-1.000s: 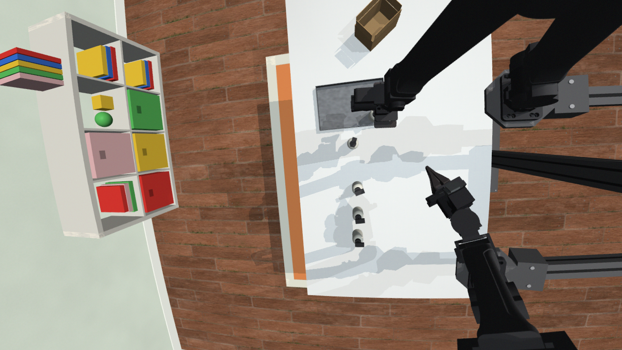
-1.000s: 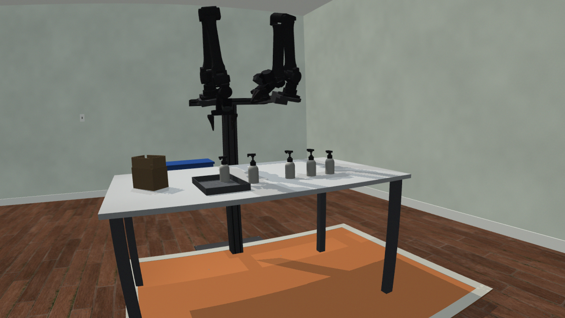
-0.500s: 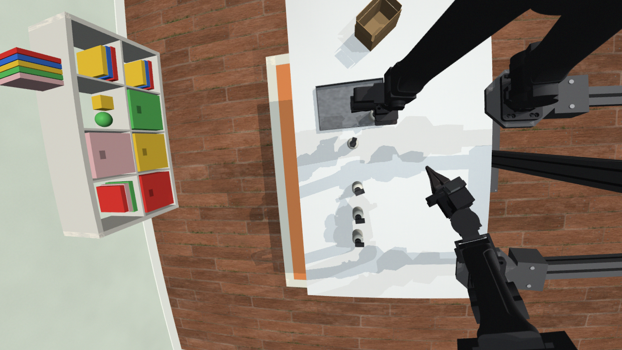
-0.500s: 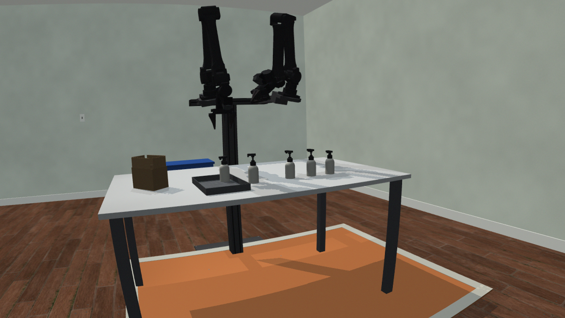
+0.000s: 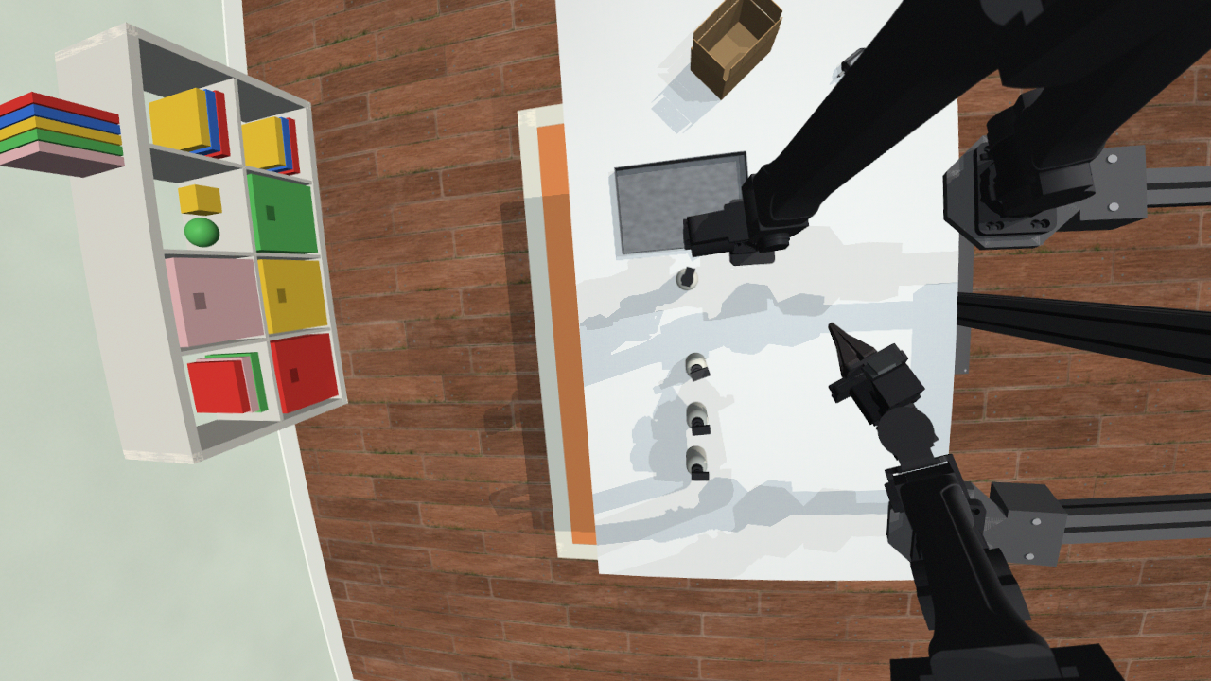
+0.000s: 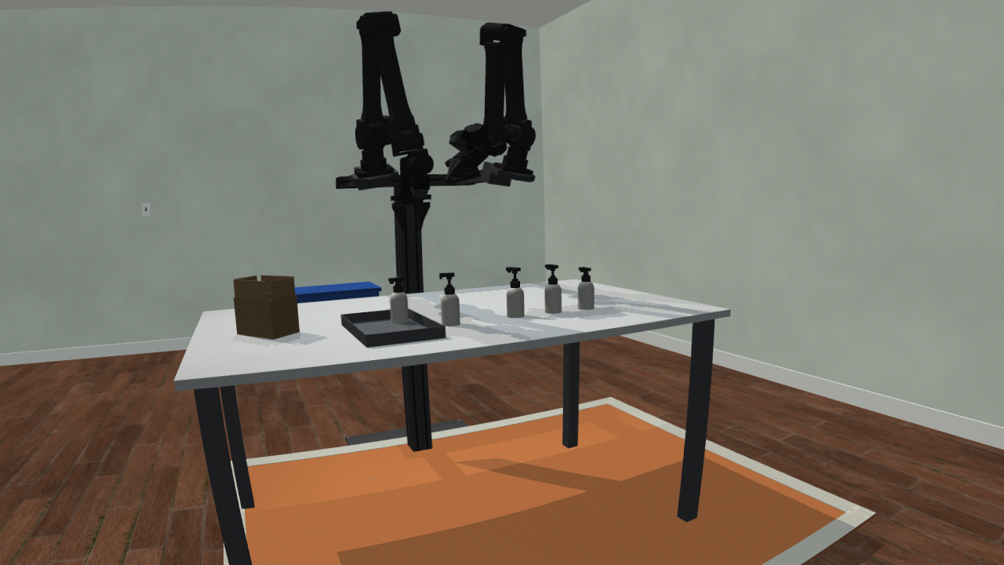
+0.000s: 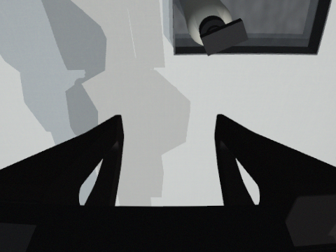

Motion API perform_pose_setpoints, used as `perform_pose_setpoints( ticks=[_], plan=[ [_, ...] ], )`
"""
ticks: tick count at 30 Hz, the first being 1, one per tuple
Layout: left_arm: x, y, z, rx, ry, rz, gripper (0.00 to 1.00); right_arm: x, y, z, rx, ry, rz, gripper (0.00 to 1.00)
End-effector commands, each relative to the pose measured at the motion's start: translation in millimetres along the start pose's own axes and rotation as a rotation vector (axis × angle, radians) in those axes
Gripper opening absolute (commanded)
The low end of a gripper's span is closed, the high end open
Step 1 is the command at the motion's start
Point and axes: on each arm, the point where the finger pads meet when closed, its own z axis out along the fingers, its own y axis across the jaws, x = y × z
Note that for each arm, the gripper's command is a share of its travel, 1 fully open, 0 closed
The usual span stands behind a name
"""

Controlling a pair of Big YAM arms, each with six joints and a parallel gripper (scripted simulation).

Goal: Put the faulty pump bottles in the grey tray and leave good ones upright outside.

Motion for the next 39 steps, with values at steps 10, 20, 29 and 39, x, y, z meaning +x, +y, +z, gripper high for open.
perform_pose_setpoints(
  ticks=[10, 20, 29, 39],
  plan=[
    [-3.2, 2.0, 0.4, -0.006, -0.01, 0.006, 0.0, -28.7, 135.0, 23.2, 0.001, 0.001, 0.061, 0.51],
    [-3.2, 2.0, 0.4, -0.006, -0.01, 0.006, 0.0, -56.3, 299.8, 50.1, 0.009, -0.001, 0.033, 0.51],
    [-3.2, 2.0, 0.4, -0.006, -0.01, 0.006, 0.0, -78.8, 405.8, 69.5, 0.012, -0.005, 0.011, 0.51],
    [-3.2, 2.0, 0.4, -0.006, -0.01, 0.006, 0.0, -88.0, 499.9, 81.0, 0.005, -0.011, -0.021, 0.51]
  ],
)
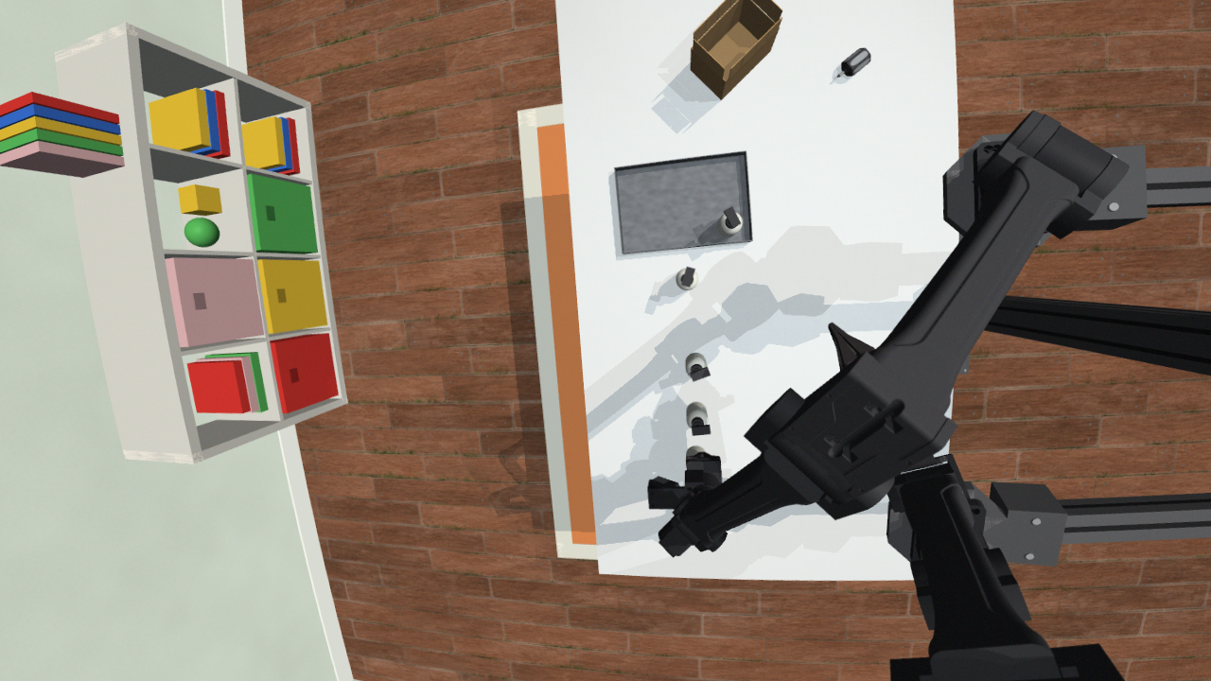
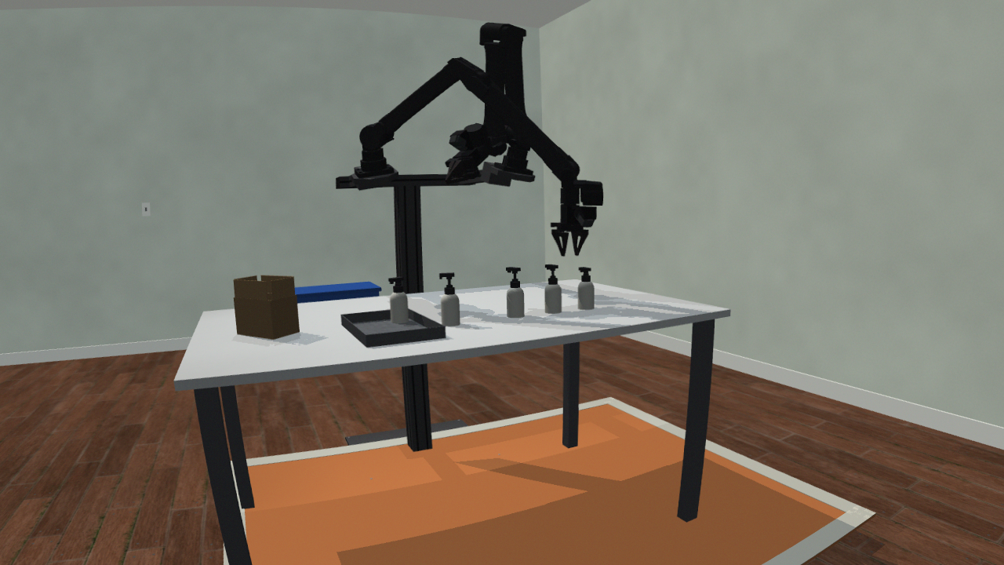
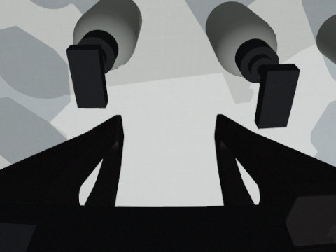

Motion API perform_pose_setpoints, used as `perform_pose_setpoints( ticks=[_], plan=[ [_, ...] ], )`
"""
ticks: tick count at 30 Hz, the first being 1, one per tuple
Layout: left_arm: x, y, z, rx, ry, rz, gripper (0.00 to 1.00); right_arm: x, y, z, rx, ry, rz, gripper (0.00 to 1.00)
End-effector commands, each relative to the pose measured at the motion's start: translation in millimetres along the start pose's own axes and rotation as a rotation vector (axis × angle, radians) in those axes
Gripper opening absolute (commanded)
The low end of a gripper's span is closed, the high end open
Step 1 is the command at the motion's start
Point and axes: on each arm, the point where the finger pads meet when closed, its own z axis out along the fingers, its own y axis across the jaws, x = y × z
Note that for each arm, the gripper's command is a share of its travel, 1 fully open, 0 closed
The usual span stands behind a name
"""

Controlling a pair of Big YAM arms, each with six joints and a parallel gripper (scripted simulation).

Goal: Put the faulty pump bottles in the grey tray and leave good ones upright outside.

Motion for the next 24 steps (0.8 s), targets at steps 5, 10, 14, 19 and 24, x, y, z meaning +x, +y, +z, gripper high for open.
perform_pose_setpoints(
  ticks=[5, 10, 14, 19, 24],
  plan=[
    [-3.2, 2.0, 0.4, -0.006, -0.01, 0.006, 0.0, -4.5, 52.4, -6.4, -0.01, -0.011, 0.024, 0.51],
    [-3.2, 2.0, 0.4, -0.006, -0.01, 0.006, 0.0, -11.4, 51.6, -3.3, -0.008, -0.01, 0.023, 0.51],
    [-3.2, 2.0, 0.4, -0.006, -0.01, 0.006, 0.0, -11.3, 51.8, -3.3, -0.009, -0.009, 0.021, 0.51],
    [-3.2, 2.0, 0.4, -0.006, -0.01, 0.006, 0.0, -24.8, 49.3, 5.8, -0.007, -0.009, 0.038, 0.51],
    [-3.2, 2.0, 0.4, -0.006, -0.01, 0.006, 0.0, -22.4, 61.2, 6.8, -0.012, -0.011, 0.022, 0.51]
  ],
)
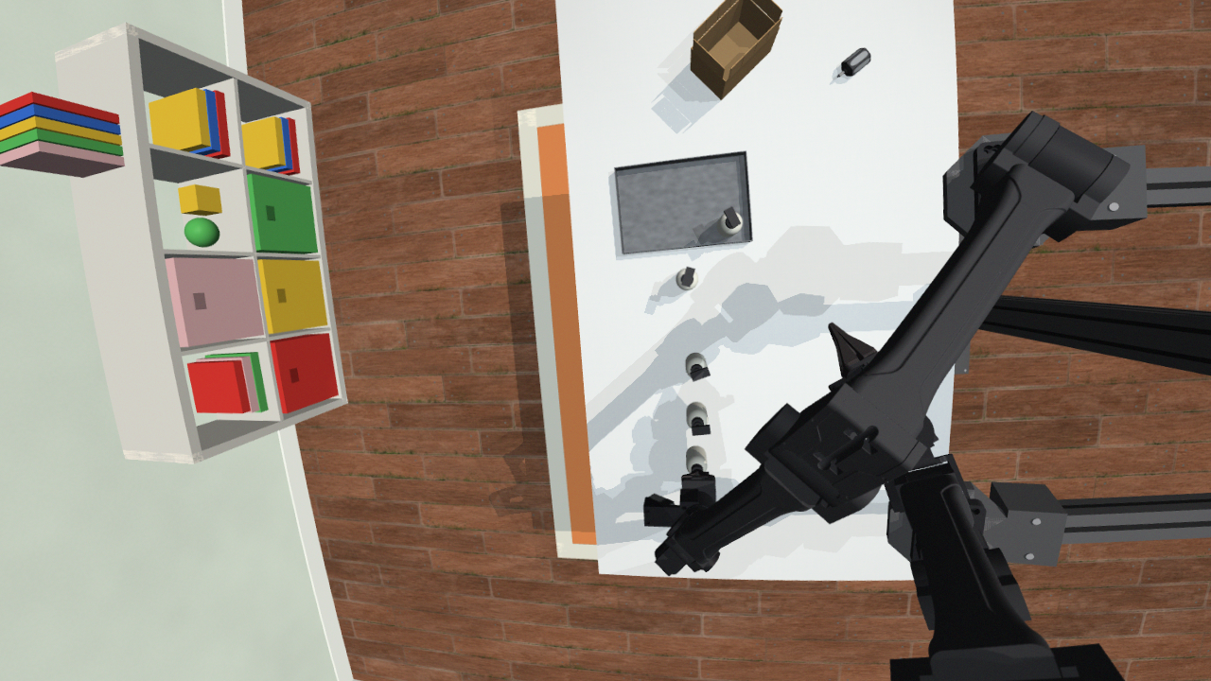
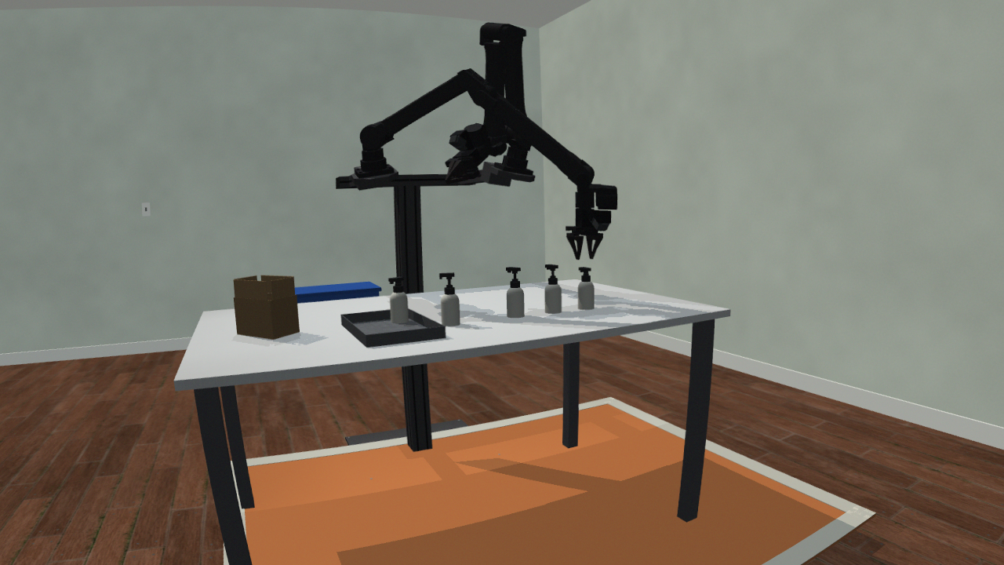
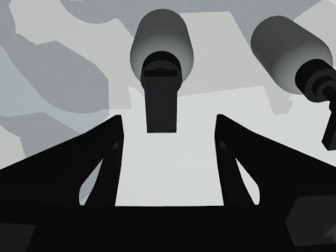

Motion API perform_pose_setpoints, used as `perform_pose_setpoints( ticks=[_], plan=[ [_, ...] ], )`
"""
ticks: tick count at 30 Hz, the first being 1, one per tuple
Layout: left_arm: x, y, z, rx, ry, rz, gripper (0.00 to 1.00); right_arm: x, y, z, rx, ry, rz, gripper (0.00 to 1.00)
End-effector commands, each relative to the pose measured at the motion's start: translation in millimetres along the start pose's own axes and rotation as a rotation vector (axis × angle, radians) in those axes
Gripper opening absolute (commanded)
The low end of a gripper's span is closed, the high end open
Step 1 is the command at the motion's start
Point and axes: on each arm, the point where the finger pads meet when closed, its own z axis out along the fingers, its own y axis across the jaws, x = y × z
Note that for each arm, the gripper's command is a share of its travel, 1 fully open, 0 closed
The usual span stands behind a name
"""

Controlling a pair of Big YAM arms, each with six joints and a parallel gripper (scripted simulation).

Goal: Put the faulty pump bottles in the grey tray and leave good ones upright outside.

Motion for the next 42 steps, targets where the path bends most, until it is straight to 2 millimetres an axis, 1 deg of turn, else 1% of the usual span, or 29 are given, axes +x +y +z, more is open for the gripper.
perform_pose_setpoints(
  ticks=[1, 4, 8, 14, 16, 17, 18, 22, 28, 36, 42],
  plan=[
    [-3.2, 2.0, 0.4, -0.006, -0.01, 0.006, 0.0, -11.5, 16.9, -2.9, -0.012, -0.011, -0.006, 0.51],
    [-3.2, 2.0, 0.4, -0.006, -0.01, 0.006, 0.0, -15.7, 20.8, 2.2, -0.02, -0.017, -0.009, 0.51],
    [-3.2, 2.0, 0.4, -0.006, -0.01, 0.006, 0.0, -21.1, 15.5, 10.4, -0.017, -0.016, 0.003, 0.51],
    [-3.2, 2.0, 0.4, -0.006, -0.01, 0.006, 0.0, -19.4, 17.3, 18.7, -0.018, -0.016, 0.0, 0.51],
    [-3.2, 2.0, 0.4, -0.006, -0.01, 0.006, 0.0, -19.4, 17.3, 18.7, -0.018, -0.016, 0.0, 0.51],
    [-3.2, 2.0, 0.4, -0.006, -0.01, 0.006, 0.0, -22.5, 23.8, 8.0, -0.032, -0.027, 0.001, 0.51],
    [-3.2, 2.0, 0.4, -0.006, -0.01, 0.006, 0.0, -16.4, 20.3, 20.4, -0.02, -0.017, -0.005, 0.51],
    [-3.2, 2.0, 0.4, -0.006, -0.01, 0.006, 0.0, -22.6, 14.0, 29.0, -0.017, -0.015, 0.006, 0.51],
    [-3.2, 2.0, 0.4, -0.006, -0.01, 0.006, 0.0, -19.1, 21.1, 35.7, -0.027, -0.022, -0.001, 0.51],
    [-3.2, 2.0, 0.4, -0.006, -0.01, 0.006, 0.0, -24.1, 15.9, 46.8, -0.024, -0.021, 0.009, 0.51],
    [-3.2, 2.0, 0.4, -0.006, -0.01, 0.006, 0.0, -19.0, 21.3, 53.6, -0.027, -0.022, -0.002, 0.51]
  ],
)
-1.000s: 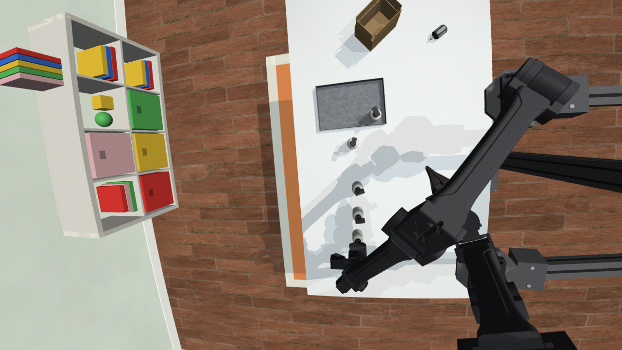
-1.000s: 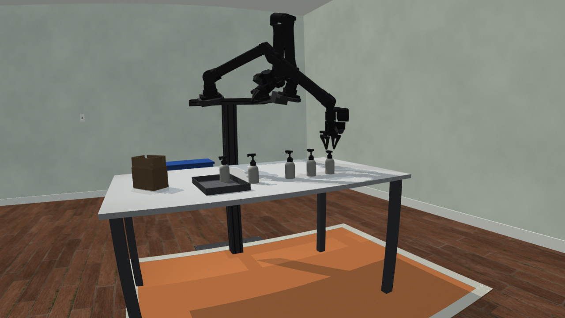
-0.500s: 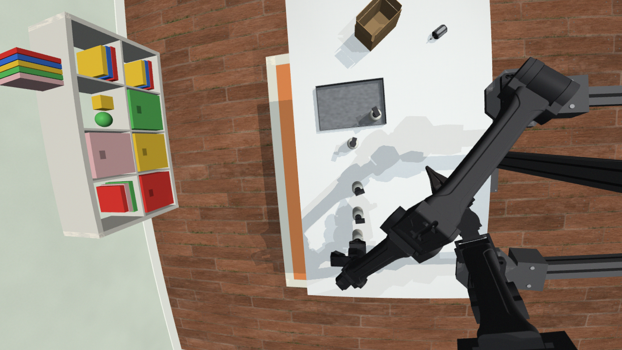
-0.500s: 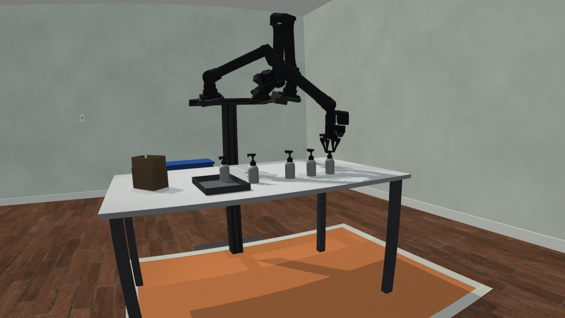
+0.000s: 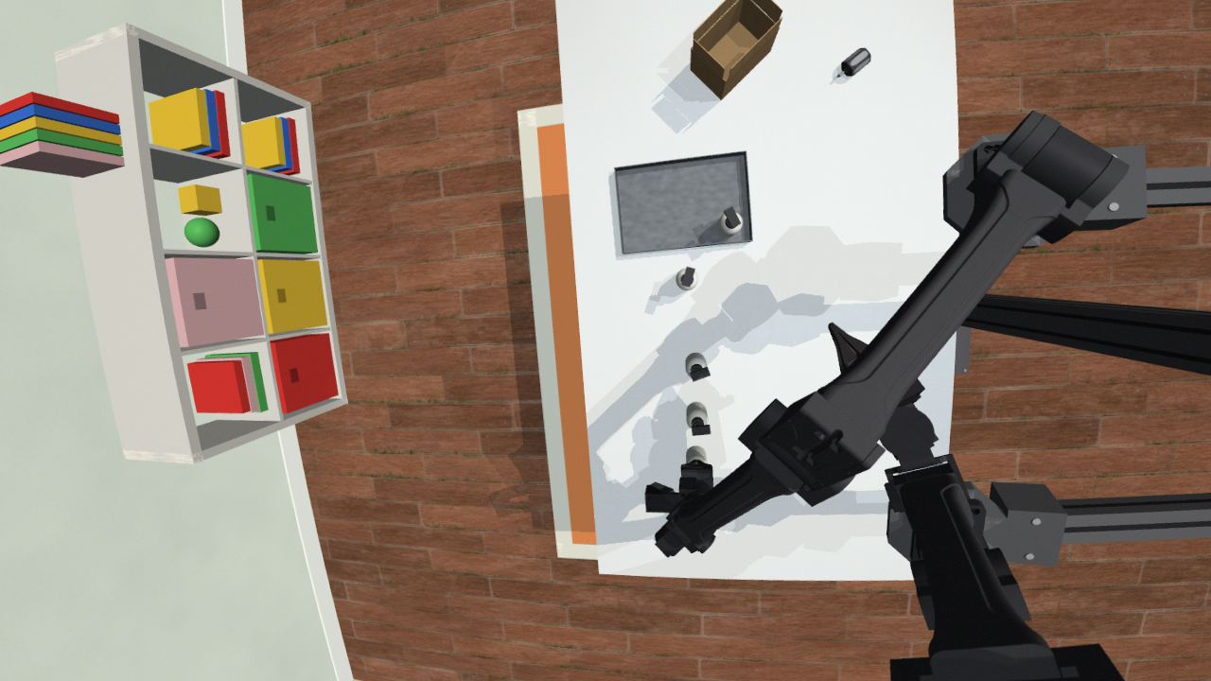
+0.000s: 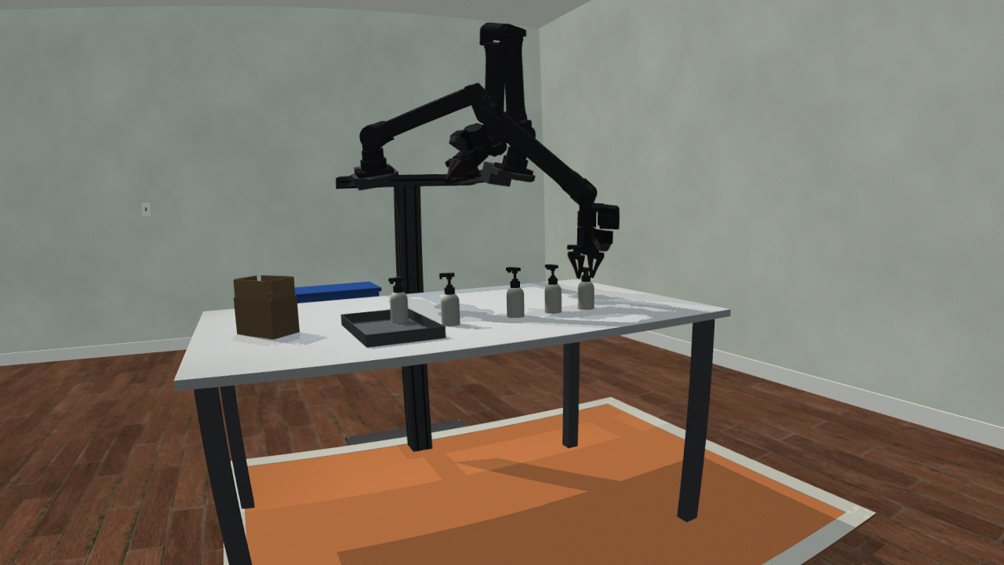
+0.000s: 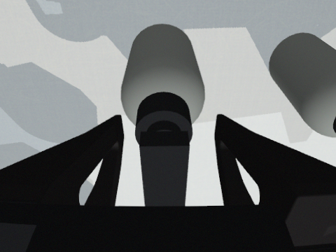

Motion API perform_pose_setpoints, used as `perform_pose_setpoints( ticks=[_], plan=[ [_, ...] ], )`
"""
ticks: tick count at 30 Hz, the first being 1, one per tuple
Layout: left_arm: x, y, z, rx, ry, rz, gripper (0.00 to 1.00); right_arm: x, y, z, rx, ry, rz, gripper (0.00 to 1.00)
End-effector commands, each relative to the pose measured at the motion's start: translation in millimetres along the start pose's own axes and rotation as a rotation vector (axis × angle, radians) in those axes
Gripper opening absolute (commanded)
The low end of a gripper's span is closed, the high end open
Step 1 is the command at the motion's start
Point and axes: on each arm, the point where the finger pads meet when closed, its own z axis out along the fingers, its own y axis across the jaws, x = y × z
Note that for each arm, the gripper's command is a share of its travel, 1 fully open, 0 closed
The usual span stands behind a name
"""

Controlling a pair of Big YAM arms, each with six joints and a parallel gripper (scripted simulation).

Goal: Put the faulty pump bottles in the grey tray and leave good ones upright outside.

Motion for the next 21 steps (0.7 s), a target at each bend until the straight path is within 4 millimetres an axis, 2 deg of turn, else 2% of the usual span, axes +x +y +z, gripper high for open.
perform_pose_setpoints(
  ticks=[1, 6, 8, 9, 14, 16, 18, 21],
  plan=[
    [-3.2, 2.0, 0.4, -0.006, -0.01, 0.006, 0.0, -18.1, 18.3, -2.8, -0.043, -0.034, 0.005, 0.51],
    [-3.2, 2.0, 0.4, -0.006, -0.01, 0.006, 0.0, -23.9, 12.1, 7.2, -0.039, -0.032, 0.017, 0.51],
    [-3.2, 2.0, 0.4, -0.006, -0.01, 0.006, 0.0, -23.9, 12.1, 7.2, -0.039, -0.032, 0.017, 0.51],
    [-3.2, 2.0, 0.4, -0.006, -0.01, 0.006, 0.0, -16.1, 18.9, 5.6, -0.04, -0.031, 0.005, 0.51],
    [-3.2, 2.0, 0.4, -0.006, -0.01, 0.006, 0.0, -19.2, 17.7, 14.0, -0.042, -0.034, 0.007, 0.51],
    [-3.2, 2.0, 0.4, -0.006, -0.01, 0.006, 0.0, -18.6, 17.0, 14.0, -0.039, -0.032, 0.009, 0.51],
    [-3.2, 2.0, 0.4, -0.006, -0.01, 0.006, 0.0, -28.0, 22.0, -1.1, -0.055, -0.046, 0.015, 0.51],
    [-3.2, 2.0, 0.4, -0.006, -0.01, 0.006, 0.0, -28.1, 22.1, -1.3, -0.055, -0.047, 0.015, 0.51]
  ],
)
